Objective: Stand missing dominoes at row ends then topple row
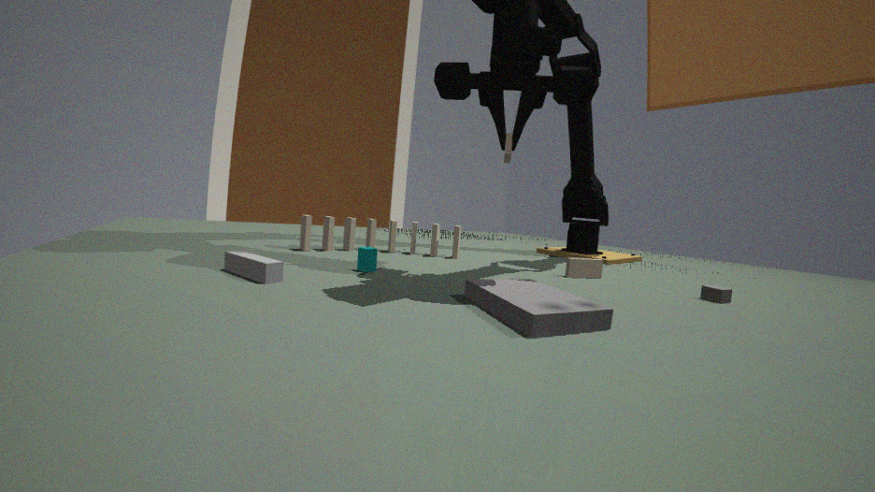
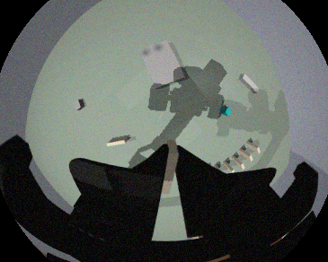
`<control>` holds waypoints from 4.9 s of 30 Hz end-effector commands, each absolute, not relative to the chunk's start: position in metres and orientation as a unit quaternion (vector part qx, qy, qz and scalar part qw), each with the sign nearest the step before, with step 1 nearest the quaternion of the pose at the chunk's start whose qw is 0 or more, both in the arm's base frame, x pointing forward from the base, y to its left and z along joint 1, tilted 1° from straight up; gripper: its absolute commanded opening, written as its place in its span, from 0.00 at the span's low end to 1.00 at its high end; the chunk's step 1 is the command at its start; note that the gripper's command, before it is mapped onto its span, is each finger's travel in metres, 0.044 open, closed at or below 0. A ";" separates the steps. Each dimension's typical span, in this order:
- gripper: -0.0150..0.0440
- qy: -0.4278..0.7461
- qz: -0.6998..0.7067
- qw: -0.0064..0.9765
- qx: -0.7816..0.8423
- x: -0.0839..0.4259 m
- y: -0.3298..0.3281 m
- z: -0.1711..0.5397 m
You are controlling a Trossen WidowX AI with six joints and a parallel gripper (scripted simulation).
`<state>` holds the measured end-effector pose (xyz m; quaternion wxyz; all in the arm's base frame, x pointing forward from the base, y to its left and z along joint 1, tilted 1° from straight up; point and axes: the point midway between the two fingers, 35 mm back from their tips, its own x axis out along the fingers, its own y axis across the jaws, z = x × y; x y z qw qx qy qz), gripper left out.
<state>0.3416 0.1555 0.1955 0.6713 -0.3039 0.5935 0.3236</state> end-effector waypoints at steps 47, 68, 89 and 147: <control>0.29 0.330 0.367 0.866 -0.084 0.407 0.159 0.153; 0.29 0.200 0.397 0.895 -0.035 0.391 0.144 0.156; 0.29 0.077 0.434 0.897 -0.019 0.346 0.129 0.162; 0.29 0.033 0.458 0.888 -0.032 0.327 0.129 0.094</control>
